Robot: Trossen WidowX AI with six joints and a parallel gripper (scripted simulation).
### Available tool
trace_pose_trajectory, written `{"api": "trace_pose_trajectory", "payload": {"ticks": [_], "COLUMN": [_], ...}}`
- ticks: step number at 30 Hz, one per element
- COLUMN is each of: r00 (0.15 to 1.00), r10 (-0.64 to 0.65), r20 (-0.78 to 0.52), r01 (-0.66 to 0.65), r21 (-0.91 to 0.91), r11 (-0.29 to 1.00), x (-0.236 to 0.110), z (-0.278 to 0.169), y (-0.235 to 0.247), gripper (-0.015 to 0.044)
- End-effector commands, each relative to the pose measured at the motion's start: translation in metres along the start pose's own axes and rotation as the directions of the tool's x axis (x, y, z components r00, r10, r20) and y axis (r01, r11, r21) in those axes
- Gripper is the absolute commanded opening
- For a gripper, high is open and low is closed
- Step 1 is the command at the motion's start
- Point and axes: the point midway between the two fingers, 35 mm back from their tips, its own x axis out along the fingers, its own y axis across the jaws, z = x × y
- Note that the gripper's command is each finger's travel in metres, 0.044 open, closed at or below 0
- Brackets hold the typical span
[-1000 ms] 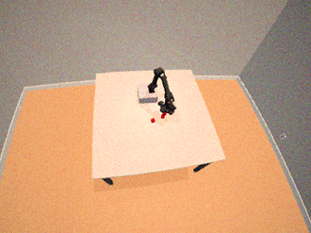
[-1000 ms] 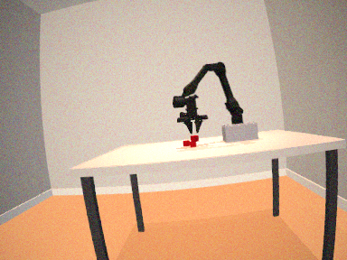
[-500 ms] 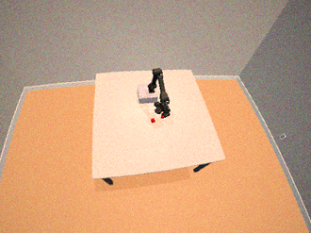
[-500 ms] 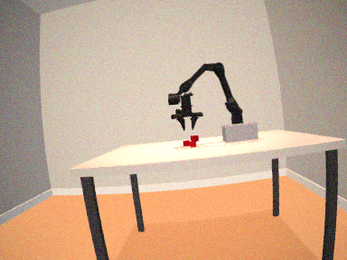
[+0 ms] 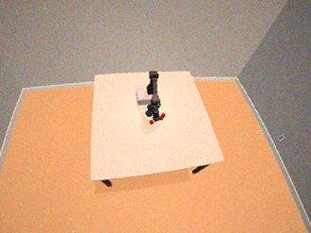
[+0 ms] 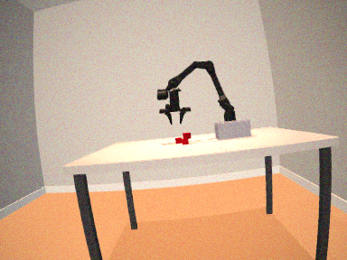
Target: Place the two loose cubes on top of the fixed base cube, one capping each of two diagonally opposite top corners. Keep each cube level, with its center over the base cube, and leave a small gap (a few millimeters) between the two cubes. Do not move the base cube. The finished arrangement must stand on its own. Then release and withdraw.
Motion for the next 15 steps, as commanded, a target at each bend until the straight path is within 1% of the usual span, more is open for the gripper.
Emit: {"api": "trace_pose_trajectory", "payload": {"ticks": [1,3,8,12,15], "r00": [1.0,1.0,1.0,1.0,1.0], "r10": [-0.022,-0.023,-0.023,-0.023,-0.023], "r20": [-0.013,-0.013,-0.013,-0.013,-0.013], "r01": [0.022,0.023,0.023,0.023,0.023], "r21": [0.0,0.0,0.0,0.0,0.0], "r11": [1.0,1.0,1.0,1.0,1.0], "x": [0.043,0.051,0.052,0.065,0.066], "z": [-0.001,-0.001,-0.001,-0.001,-0.001], "y": [-0.005,-0.006,-0.006,-0.007,-0.007], "gripper": [0.0265,0.0265,0.0265,0.0265,0.0265]}}
